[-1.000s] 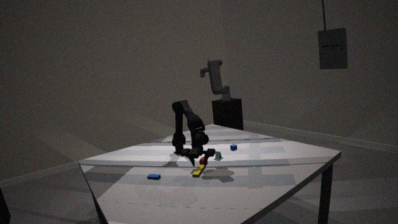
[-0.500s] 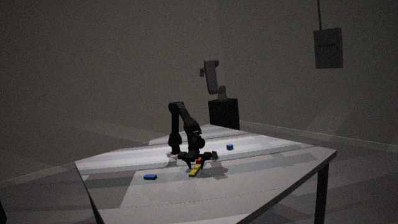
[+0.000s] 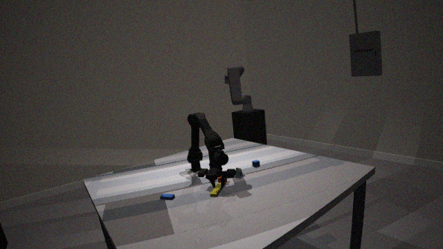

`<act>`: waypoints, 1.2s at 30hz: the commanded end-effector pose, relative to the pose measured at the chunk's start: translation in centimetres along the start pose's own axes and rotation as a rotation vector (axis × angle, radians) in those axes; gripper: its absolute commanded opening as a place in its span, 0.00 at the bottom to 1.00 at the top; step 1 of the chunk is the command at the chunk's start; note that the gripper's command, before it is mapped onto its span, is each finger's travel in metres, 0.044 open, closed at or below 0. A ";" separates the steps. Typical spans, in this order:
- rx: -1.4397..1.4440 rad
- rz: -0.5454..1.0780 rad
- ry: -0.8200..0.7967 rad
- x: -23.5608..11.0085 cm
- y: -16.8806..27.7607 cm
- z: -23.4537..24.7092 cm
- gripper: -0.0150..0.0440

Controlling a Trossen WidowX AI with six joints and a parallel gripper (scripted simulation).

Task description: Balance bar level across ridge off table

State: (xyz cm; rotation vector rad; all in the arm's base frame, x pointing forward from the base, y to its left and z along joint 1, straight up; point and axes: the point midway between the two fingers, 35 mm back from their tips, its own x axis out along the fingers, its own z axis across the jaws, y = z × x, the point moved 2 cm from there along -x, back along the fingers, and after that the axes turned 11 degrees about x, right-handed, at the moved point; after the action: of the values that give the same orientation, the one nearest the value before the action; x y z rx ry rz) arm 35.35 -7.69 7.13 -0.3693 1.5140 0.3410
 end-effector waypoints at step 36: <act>0.003 0.002 -0.004 -7.4 -0.2 0.3 0.25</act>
State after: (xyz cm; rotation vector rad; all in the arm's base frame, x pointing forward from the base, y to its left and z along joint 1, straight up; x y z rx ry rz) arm 35.50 -7.73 13.49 -0.3668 1.5211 0.3437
